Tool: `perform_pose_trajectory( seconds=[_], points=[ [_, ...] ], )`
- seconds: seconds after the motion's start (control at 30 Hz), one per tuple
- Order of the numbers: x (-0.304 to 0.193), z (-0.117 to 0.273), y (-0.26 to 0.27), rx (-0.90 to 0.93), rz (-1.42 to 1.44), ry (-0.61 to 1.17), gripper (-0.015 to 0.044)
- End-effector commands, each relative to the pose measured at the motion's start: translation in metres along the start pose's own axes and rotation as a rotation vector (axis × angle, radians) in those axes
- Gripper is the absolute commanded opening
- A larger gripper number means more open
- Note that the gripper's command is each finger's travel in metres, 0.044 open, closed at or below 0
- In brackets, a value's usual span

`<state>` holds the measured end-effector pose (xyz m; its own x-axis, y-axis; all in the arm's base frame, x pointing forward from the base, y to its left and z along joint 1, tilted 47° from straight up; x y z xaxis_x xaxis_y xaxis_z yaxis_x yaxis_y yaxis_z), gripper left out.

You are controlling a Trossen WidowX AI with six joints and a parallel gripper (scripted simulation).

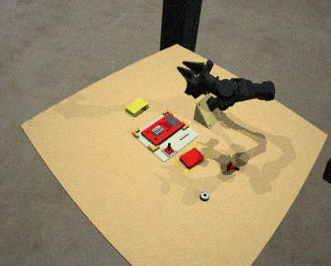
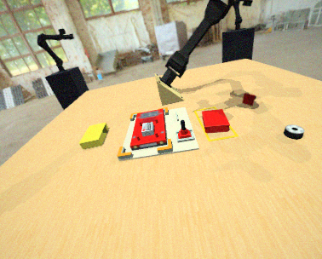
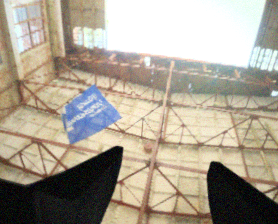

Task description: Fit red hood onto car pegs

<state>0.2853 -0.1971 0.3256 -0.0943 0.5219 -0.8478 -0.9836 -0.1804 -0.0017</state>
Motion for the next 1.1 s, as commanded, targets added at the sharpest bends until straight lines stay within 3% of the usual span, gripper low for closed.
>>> perform_pose_trajectory(
  seconds=[0.0, 0.27, 0.67, 0.87, 1.07],
  points=[
    [0.001, 0.000, -0.001, -0.004, -0.005, -0.005, 0.0247],
    [0.036, -0.004, -0.023, -0.123, -0.229, -0.262, 0.0440],
    [0.096, 0.001, -0.050, -0.039, -0.664, -0.798, 0.0440],
    [0.125, 0.009, -0.060, 0.168, -0.877, -1.066, 0.0440],
    [0.152, 0.020, -0.066, 0.486, -1.066, -1.284, 0.0440]
  ],
)
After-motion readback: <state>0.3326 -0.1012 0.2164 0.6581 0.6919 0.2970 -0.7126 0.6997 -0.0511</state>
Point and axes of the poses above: the point midway between the two fingers, 35 mm back from their tips, its own z axis back along the fingers, its own y axis across the jaws, x = y × z, the point moved 10 cm from there along z, back along the fingers, and after that the axes turned 13 degrees about z, right-handed, at the moved point
